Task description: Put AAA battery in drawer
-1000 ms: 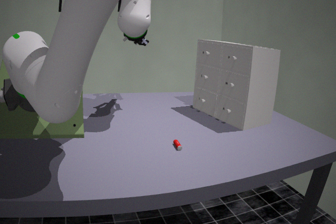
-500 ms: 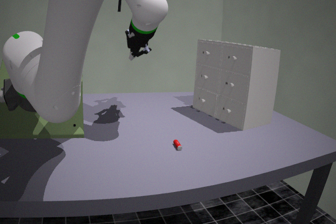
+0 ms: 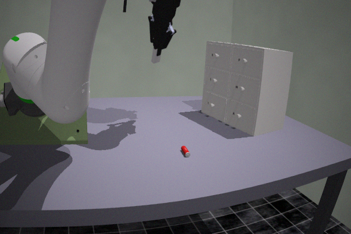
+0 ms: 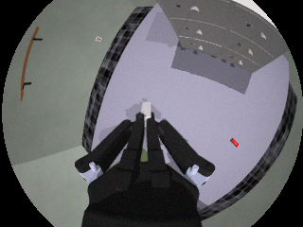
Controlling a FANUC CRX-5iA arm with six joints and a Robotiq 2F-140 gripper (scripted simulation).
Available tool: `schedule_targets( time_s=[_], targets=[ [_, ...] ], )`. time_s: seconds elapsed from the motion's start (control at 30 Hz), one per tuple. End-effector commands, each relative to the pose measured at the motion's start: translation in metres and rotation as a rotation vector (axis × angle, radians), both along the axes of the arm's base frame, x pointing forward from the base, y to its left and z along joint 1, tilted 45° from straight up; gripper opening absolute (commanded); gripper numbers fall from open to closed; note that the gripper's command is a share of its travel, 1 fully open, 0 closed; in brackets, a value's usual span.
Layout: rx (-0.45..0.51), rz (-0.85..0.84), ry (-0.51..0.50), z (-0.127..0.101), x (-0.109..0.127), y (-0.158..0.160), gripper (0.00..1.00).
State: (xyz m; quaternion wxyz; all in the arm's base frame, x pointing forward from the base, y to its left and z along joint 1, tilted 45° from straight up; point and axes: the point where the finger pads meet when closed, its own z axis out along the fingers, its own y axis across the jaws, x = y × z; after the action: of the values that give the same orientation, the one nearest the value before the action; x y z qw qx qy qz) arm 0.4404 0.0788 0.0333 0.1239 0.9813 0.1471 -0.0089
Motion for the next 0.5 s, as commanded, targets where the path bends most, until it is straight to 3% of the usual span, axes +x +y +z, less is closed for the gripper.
schedule_targets(
  time_s=[0.0,0.23,0.47],
  targets=[
    [-0.257,-0.108,0.011,0.0281,0.0013,-0.0152,0.0],
    [-0.543,-0.232,0.011,0.0335,0.0026,-0.0173,0.0],
    [-0.543,-0.232,0.011,0.0335,0.0026,-0.0173,0.0]
  ],
)
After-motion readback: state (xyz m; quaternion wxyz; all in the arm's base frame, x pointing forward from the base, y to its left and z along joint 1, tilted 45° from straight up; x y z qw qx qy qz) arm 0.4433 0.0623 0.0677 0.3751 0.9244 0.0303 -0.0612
